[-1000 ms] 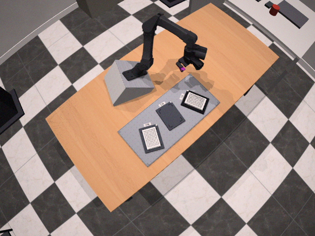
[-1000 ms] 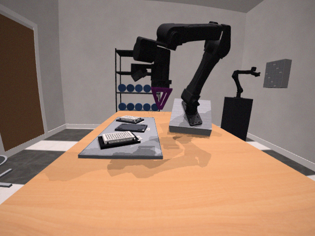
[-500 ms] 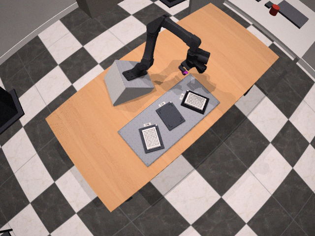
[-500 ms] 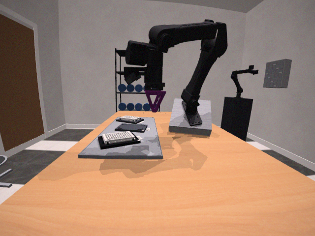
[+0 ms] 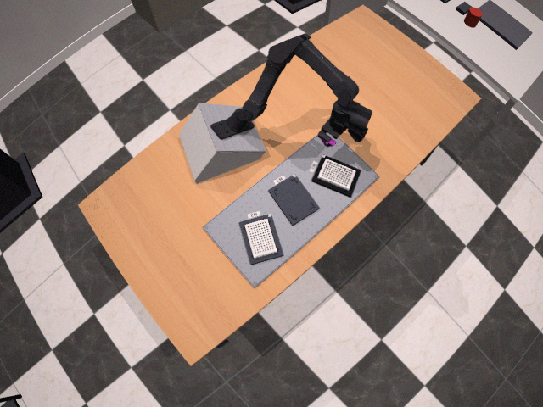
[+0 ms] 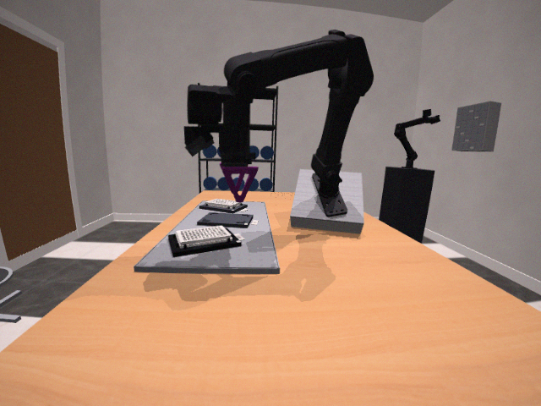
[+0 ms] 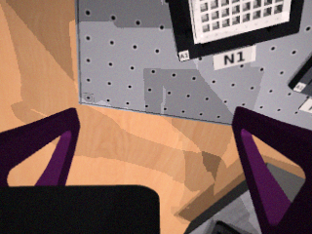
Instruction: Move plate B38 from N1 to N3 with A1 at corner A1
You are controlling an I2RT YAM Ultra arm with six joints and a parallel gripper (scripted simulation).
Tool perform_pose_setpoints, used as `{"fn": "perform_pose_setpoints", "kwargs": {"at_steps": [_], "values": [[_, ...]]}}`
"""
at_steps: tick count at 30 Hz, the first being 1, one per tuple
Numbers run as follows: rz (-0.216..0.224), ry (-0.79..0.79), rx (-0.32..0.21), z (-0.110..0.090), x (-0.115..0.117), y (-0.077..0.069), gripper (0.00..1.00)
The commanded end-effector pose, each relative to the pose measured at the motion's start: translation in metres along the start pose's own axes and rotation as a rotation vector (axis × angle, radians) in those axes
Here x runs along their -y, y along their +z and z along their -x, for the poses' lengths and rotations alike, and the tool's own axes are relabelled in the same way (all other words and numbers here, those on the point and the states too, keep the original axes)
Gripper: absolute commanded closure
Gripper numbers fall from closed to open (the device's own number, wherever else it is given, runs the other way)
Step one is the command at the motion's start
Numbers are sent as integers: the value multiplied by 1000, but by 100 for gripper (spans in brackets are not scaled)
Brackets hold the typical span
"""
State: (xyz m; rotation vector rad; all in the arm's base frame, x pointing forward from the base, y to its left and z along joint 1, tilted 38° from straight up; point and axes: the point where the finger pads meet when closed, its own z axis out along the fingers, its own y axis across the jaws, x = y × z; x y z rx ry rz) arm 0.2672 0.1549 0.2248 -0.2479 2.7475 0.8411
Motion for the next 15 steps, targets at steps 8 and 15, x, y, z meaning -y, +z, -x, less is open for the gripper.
{"fn": "perform_pose_setpoints", "kwargs": {"at_steps": [8,15], "values": [[2,-147,28,43,26,11,0],[3,-196,26,60,42,20,0]]}}
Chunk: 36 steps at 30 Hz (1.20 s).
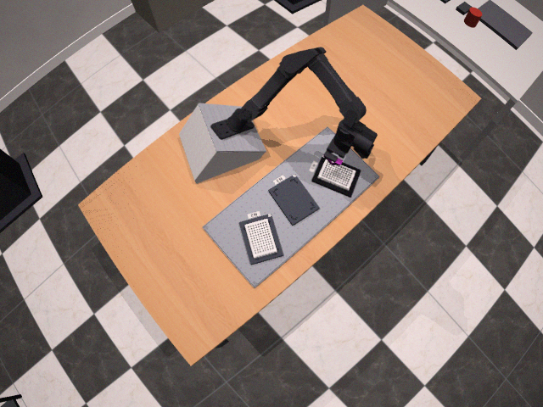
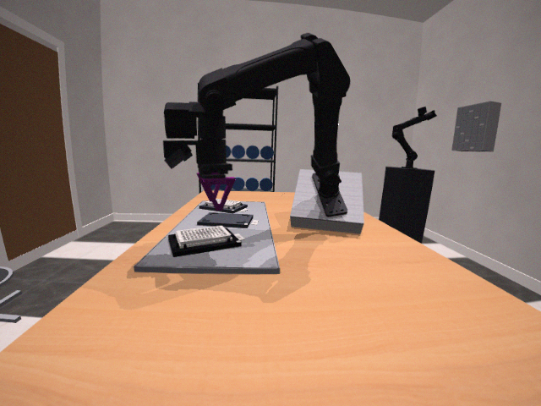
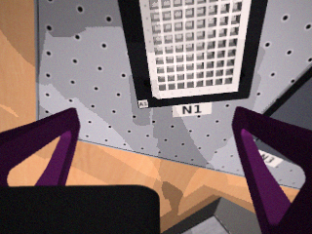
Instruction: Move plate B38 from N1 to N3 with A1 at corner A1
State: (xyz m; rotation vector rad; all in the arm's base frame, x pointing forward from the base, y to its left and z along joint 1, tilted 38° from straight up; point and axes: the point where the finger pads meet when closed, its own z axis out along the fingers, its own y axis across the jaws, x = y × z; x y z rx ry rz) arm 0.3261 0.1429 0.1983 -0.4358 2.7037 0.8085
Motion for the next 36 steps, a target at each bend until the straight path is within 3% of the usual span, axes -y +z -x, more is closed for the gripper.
{"fn": "perform_pose_setpoints", "kwargs": {"at_steps": [1,7,36], "values": [[-2,-59,37,15,10,-4,0],[0,-108,36,29,33,7,0],[0,-108,36,29,33,7,0]]}}
